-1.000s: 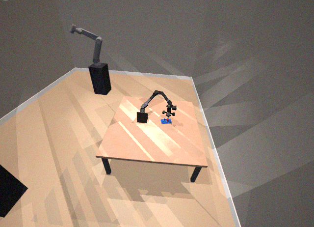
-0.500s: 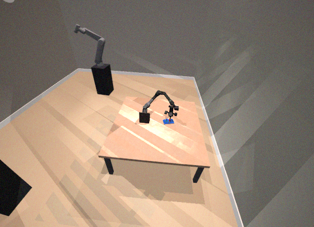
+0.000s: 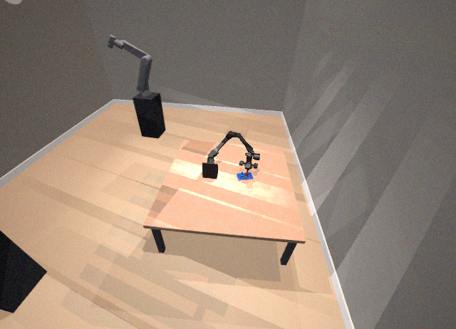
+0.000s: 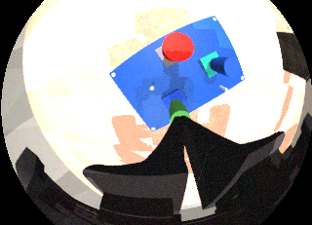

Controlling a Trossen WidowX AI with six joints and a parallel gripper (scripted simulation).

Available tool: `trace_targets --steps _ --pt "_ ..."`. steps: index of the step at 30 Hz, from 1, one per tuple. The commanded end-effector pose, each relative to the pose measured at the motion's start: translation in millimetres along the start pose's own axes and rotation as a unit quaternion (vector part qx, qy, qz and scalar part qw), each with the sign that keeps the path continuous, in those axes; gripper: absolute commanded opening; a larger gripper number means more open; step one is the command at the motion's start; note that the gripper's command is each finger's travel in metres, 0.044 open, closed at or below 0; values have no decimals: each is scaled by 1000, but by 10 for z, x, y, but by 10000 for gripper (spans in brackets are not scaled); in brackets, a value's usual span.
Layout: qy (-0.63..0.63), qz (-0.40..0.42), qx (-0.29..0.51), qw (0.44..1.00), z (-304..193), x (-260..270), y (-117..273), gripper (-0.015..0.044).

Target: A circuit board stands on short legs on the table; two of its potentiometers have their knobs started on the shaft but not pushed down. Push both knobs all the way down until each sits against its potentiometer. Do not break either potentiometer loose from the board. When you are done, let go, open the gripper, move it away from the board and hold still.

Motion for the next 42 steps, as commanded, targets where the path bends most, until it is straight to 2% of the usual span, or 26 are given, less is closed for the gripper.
trace_targets --steps 1,19,37,42 --pt "2 -4 0 1000 -10 -3 -74 0" --pt "2 -4 0 1000 -10 -2 -74 0" --pt "2 -4 0 1000 -9 1 172 0" --pt "-5 -9 -1 1000 19 -24 109 131"
Point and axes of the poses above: the point midway between the two fingers, 35 mm back from their tips, its own y axis back along the fingers, its own x axis across the jaws, z = x × y, the point moved 3 cm from there along y, back along the fingers, and after that the axes turned 5 degrees about -y, right-handed, at the moved point
